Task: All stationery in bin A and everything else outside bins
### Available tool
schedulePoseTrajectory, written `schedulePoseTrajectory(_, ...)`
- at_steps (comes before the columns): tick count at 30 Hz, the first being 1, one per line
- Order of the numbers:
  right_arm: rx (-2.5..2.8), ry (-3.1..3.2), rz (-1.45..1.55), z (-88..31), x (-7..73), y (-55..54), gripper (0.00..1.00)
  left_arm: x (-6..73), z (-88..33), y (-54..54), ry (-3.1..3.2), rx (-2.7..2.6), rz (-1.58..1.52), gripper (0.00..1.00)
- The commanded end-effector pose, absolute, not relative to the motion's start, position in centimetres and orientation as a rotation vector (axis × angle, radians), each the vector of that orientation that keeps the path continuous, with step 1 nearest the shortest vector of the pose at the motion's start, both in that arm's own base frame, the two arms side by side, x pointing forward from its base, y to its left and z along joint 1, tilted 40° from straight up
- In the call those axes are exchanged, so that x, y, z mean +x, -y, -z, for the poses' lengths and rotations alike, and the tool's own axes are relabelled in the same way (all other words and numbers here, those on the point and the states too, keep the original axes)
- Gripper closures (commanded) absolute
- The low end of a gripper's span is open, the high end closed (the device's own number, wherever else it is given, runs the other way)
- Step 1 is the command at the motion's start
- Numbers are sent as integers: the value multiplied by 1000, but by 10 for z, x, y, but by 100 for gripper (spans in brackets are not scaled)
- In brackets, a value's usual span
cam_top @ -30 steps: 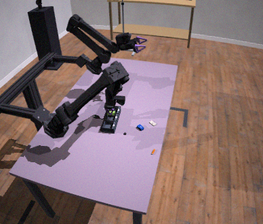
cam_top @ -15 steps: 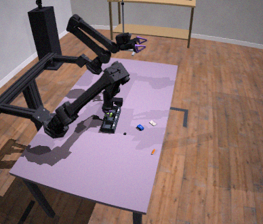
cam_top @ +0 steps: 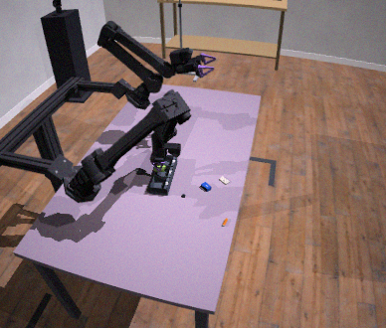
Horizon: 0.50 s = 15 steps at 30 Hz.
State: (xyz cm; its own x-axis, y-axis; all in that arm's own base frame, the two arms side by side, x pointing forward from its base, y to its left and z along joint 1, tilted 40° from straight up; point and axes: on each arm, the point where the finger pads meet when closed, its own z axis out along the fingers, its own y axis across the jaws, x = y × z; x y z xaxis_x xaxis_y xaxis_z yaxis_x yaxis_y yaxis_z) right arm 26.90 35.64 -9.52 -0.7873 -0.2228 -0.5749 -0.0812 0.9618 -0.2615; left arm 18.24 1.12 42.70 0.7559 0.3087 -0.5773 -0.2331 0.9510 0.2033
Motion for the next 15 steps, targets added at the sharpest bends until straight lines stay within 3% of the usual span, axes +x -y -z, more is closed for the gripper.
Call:
schedulePoseTrajectory(1,-193,-2461,266,91,283,-363,66,175,-436,-11,-615,120,-303,0)
schedulePoseTrajectory(15,-187,-2456,252,107,301,-365,66,175,-436,-11,-615,120,-303,0)
